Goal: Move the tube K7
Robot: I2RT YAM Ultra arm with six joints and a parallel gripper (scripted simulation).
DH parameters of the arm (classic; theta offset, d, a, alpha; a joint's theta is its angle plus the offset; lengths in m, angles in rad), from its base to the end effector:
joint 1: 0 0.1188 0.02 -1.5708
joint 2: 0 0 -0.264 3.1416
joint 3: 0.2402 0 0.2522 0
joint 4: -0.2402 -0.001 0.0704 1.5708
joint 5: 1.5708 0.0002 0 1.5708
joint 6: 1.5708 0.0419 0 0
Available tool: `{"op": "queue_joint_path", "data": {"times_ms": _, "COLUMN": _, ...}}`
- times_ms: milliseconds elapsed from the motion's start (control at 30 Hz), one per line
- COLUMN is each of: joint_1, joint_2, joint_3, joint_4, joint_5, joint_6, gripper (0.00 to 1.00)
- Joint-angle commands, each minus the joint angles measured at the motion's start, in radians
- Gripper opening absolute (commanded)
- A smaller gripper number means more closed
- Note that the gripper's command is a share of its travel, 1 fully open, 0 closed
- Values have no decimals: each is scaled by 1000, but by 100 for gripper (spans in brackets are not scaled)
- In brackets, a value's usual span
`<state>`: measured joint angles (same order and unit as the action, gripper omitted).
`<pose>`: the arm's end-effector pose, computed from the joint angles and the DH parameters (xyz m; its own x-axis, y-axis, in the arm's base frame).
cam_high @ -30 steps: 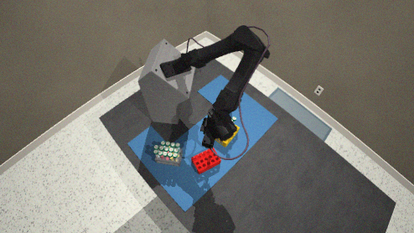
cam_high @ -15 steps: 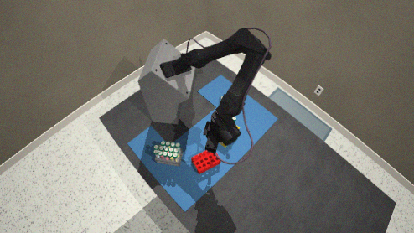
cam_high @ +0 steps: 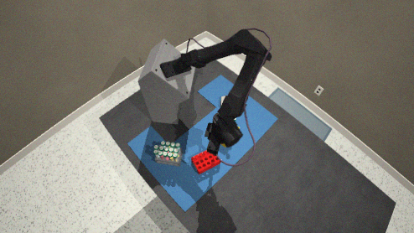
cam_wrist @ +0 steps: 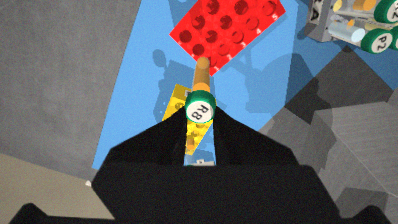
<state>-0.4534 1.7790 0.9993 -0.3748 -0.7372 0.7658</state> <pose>0.3110 -0.1191 0.1547 -0.5372 0.8326 0.1346 0.6275 0.2879 0.7234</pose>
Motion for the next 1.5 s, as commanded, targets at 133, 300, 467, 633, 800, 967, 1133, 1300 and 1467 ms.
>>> {"op": "queue_joint_path", "data": {"times_ms": 133, "joint_1": -8, "joint_2": -3, "joint_3": 21, "joint_4": -13, "joint_5": 7, "joint_6": 4, "gripper": 0}}
{"op": "queue_joint_path", "data": {"times_ms": 300, "joint_1": -8, "joint_2": -3, "joint_3": 21, "joint_4": -13, "joint_5": 7, "joint_6": 4, "gripper": 0}}
{"op": "queue_joint_path", "data": {"times_ms": 467, "joint_1": -8, "joint_2": -3, "joint_3": 21, "joint_4": -13, "joint_5": 7, "joint_6": 4, "gripper": 0}}
{"op": "queue_joint_path", "data": {"times_ms": 633, "joint_1": -16, "joint_2": 15, "joint_3": 45, "joint_4": -26, "joint_5": 16, "joint_6": 14, "gripper": 0}}
{"op": "queue_joint_path", "data": {"times_ms": 800, "joint_1": -3, "joint_2": 19, "joint_3": 60, "joint_4": -34, "joint_5": 17, "joint_6": 17, "gripper": 0}}
{"op": "queue_joint_path", "data": {"times_ms": 967, "joint_1": -11, "joint_2": 22, "joint_3": 65, "joint_4": -36, "joint_5": 18, "joint_6": 19, "gripper": 0}}
{"op": "queue_joint_path", "data": {"times_ms": 1133, "joint_1": 3, "joint_2": 23, "joint_3": 61, "joint_4": -3, "joint_5": 19, "joint_6": 22, "gripper": 0}}
{"op": "queue_joint_path", "data": {"times_ms": 1300, "joint_1": 1, "joint_2": 22, "joint_3": 49, "joint_4": 4, "joint_5": 20, "joint_6": 27, "gripper": 0}}
{"op": "queue_joint_path", "data": {"times_ms": 1467, "joint_1": 7, "joint_2": 28, "joint_3": 32, "joint_4": 9, "joint_5": 21, "joint_6": 29, "gripper": 0}}
